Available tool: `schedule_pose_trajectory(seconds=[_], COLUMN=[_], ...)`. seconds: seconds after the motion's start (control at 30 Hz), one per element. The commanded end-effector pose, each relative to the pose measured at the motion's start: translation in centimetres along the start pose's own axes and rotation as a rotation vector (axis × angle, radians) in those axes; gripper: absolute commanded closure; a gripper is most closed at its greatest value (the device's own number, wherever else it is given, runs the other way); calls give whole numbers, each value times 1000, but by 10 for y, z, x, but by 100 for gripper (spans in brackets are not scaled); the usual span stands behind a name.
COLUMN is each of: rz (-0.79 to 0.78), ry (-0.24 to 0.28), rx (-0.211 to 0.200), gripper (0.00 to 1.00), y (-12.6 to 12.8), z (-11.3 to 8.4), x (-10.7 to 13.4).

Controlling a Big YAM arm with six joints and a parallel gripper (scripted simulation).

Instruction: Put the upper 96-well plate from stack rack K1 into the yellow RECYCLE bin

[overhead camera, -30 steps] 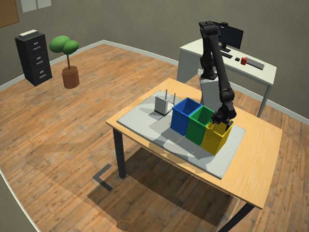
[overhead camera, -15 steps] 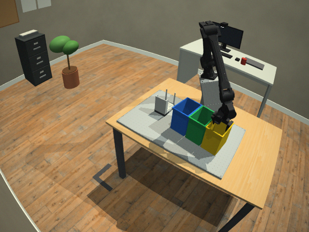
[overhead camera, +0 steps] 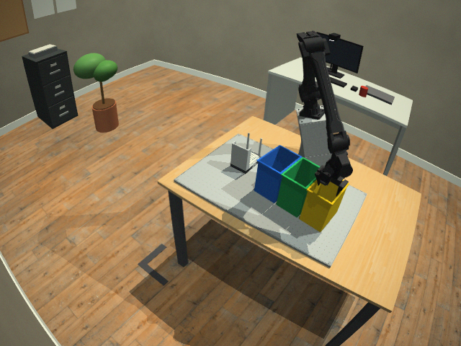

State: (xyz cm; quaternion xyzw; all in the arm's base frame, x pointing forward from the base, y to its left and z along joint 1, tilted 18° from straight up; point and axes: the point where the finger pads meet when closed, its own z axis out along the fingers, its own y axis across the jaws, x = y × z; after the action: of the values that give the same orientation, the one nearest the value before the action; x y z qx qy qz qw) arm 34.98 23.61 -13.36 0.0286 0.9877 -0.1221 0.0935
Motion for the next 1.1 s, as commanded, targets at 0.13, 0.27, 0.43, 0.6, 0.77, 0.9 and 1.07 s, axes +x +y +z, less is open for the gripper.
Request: schedule_pose_trajectory(seconds=[0.13,0.27,0.43,0.6,0.77,0.9,1.07], rz=[4,5,5,5,5,5,5], ry=[2,2,2,2,2,2,2], rx=[4,4,4,4,4,4,4], gripper=[1,18,18,18,18,18,18], y=[1,1,1,1,1,1,1], z=[5,5,5,5,5,5,5], x=[-11,-11,-11,-11,-11,-11,-11])
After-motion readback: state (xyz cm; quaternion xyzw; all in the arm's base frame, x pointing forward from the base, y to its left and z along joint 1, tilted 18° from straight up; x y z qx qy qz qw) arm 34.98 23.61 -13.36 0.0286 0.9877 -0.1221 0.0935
